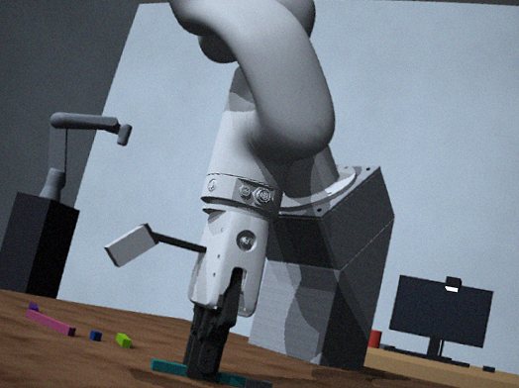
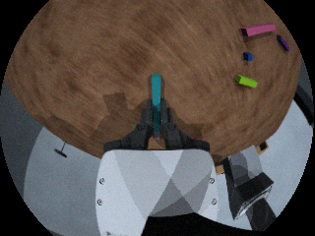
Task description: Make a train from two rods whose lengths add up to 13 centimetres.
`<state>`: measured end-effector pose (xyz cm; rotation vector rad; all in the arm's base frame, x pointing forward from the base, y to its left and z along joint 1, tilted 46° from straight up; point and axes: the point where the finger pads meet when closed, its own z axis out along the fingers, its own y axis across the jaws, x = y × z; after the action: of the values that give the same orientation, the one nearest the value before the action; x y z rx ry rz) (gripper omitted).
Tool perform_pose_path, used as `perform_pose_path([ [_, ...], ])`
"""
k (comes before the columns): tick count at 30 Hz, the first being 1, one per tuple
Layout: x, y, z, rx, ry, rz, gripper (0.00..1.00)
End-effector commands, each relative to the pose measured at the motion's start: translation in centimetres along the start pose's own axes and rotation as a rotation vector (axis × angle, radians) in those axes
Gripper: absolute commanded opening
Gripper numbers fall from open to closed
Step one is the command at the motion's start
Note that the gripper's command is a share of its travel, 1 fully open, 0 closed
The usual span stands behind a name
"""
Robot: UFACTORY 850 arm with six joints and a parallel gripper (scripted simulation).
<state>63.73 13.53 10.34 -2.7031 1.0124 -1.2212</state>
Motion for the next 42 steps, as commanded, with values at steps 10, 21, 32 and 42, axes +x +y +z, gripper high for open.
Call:
perform_pose_path([
  [10,0.02,-0.05,-0.03,0.001,0.0,0.0,0.04],
  [21,0.02,-0.05,-0.03,0.001,0.0,0.0,0.04],
  [32,0.02,-0.05,-0.03,0.001,0.0,0.0,0.12],
  [42,0.02,-0.05,-0.03,0.001,0.0,0.0,0.2],
])
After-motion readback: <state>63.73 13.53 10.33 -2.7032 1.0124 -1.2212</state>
